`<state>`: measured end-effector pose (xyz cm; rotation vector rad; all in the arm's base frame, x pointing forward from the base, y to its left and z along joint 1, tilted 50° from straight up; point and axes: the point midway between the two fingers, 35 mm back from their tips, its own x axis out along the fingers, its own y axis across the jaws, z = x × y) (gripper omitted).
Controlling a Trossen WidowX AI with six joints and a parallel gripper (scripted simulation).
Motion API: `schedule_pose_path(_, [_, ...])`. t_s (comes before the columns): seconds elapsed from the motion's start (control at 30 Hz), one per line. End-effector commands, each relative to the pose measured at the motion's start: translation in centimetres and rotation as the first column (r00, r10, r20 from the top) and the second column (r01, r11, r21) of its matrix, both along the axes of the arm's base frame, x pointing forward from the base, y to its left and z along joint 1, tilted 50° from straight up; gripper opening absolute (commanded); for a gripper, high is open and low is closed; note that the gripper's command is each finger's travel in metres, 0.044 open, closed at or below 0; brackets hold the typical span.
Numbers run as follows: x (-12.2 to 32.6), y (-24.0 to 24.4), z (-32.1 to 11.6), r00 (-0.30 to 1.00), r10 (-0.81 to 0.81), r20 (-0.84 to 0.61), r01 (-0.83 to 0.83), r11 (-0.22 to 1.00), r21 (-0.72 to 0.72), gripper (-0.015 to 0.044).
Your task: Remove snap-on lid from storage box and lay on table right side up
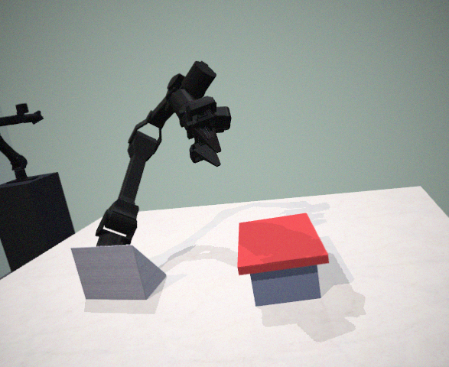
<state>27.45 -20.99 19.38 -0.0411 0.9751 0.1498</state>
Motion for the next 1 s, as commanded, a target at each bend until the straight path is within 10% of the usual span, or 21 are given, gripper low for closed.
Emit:
schedule_pose_path(0.0, [-0.1, 1.7, -6.2, 0.813, -0.528, -0.243, 0.530, 0.500, 0.685, 0.0235])
schedule_pose_path(0.33, [-1.1, 3.5, -8.4, 0.645, -0.524, -0.557, 0.622, -0.065, 0.781, 0.0235])
schedule_pose_path(0.67, [-2.3, 5.1, -9.6, 0.504, -0.272, -0.820, 0.610, -0.560, 0.561, 0.0235])
schedule_pose_path(0.97, [-2.5, 5.3, -9.7, 0.482, -0.221, -0.848, 0.606, -0.615, 0.504, 0.0235])
